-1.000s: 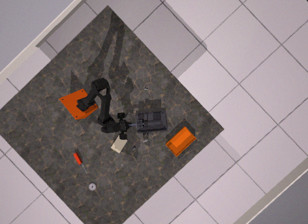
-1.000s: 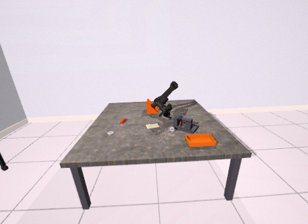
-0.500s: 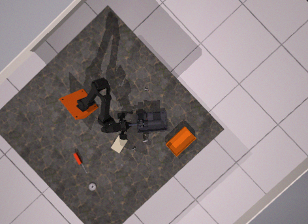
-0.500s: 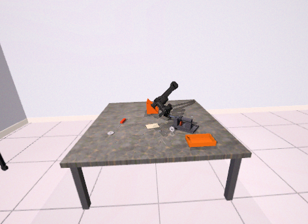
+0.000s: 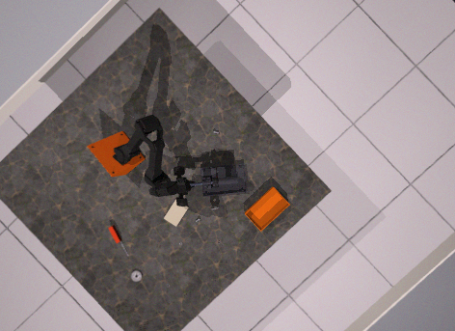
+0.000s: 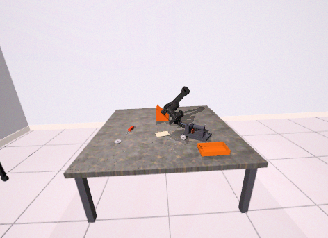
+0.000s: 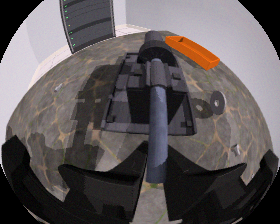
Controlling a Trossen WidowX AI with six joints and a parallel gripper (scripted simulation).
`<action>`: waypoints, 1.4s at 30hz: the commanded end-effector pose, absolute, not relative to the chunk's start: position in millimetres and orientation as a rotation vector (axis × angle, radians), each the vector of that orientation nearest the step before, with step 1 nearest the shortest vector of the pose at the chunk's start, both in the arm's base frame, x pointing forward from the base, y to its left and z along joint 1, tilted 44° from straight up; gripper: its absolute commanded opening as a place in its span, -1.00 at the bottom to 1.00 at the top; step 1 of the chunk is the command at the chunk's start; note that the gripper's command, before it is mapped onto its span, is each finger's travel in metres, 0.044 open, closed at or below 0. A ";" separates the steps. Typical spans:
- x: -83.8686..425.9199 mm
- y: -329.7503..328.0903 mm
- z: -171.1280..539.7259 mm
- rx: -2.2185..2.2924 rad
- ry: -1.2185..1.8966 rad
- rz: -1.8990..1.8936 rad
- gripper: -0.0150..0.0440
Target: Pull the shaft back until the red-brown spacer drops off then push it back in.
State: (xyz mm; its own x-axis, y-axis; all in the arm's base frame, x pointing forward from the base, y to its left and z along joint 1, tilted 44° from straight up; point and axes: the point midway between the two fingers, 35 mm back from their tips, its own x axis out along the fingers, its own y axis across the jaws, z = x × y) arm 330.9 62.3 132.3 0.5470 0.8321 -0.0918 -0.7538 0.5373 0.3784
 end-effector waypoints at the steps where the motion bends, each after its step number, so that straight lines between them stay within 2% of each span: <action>1: 334.9 65.2 136.3 0.299 0.265 0.959 -0.49; 42: 331.9 63.1 133.6 0.299 0.265 0.959 -0.49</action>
State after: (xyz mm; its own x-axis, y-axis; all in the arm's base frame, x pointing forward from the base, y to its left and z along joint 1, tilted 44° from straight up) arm 331.1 62.3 132.4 0.5474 0.8319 -0.0910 -0.7547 0.5377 0.3758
